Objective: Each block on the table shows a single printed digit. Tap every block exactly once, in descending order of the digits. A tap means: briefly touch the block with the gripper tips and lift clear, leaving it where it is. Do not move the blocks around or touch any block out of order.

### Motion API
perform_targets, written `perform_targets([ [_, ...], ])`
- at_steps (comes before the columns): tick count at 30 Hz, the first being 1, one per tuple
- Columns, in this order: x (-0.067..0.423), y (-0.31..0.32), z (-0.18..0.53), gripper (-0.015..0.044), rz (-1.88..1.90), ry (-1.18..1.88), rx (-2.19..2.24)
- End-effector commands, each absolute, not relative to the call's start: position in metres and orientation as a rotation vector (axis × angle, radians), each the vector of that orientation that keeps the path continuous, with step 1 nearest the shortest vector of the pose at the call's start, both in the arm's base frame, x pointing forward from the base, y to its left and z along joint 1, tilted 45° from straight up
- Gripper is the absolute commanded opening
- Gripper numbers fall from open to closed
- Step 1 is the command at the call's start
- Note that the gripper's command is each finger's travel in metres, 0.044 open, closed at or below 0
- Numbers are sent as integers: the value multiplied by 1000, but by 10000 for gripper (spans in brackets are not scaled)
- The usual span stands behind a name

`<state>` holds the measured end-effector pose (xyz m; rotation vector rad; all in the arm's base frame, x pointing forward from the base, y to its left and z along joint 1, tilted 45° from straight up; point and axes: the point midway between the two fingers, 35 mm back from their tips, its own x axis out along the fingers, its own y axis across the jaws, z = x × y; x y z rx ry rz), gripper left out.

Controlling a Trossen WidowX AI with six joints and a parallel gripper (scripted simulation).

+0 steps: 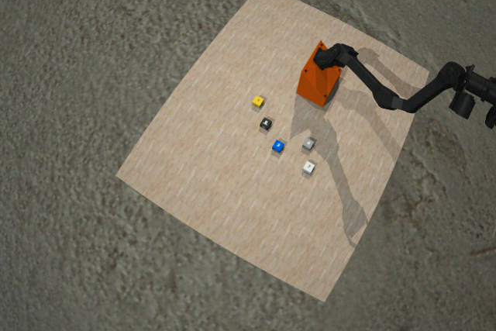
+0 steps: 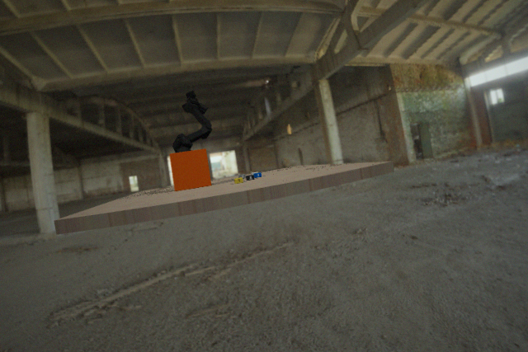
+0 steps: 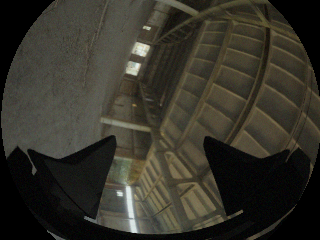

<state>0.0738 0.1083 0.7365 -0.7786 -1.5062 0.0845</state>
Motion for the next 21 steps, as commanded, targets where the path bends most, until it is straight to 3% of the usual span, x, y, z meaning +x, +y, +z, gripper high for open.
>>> perform_targets([
  [1, 67, 105, 738, 400, 65, -1523, -776],
  [4, 2, 64, 750, 400, -151, -1674, -729],
  [10, -56, 13, 751, 400, -386, -1777, -647],
  [21, -155, -143, 711, 400, -966, -1786, -329],
])
